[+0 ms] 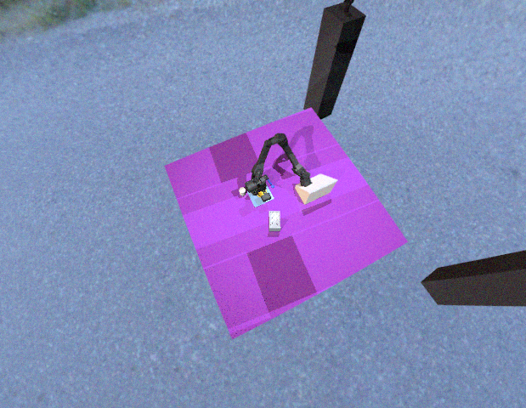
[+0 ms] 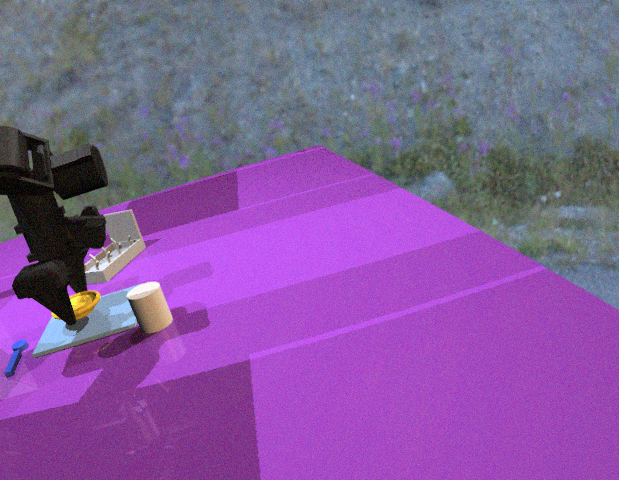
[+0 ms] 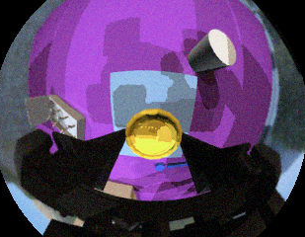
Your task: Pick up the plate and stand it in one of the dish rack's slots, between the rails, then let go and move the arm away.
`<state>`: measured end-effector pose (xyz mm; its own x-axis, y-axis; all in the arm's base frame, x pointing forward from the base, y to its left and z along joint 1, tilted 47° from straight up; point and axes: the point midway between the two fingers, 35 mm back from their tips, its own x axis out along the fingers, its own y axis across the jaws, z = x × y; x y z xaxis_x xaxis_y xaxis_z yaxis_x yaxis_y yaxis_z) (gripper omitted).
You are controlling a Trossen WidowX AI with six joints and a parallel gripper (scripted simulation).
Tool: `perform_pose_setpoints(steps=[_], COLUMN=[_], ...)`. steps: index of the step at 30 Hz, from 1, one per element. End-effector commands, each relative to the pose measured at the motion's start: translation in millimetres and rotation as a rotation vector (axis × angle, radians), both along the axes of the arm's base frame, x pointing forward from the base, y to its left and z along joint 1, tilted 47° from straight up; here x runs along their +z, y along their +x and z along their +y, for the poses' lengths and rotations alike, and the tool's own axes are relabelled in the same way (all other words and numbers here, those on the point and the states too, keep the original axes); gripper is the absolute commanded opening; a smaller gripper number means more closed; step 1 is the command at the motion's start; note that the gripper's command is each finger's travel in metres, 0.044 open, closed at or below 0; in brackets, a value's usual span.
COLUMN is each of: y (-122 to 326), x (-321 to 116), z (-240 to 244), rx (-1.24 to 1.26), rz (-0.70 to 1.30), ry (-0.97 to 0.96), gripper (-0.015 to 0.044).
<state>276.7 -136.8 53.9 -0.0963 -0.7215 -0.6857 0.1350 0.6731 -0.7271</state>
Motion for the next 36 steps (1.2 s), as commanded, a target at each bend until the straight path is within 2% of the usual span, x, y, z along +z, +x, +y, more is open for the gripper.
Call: perform_pose_setpoints(steps=[1,4,30,36], y=[11.6,15.8,27.8,27.1], x=[14.3,23.9,98.4,101.1], z=[17.6,30.0,115.8,120.7], rx=[0.014,0.023,0.045,0.042], rz=[-0.017,-0.016,0.0,-0.003], ry=[0.009,0.015,0.004,0.001], gripper=[0.0071,0.0,0.0,0.0])
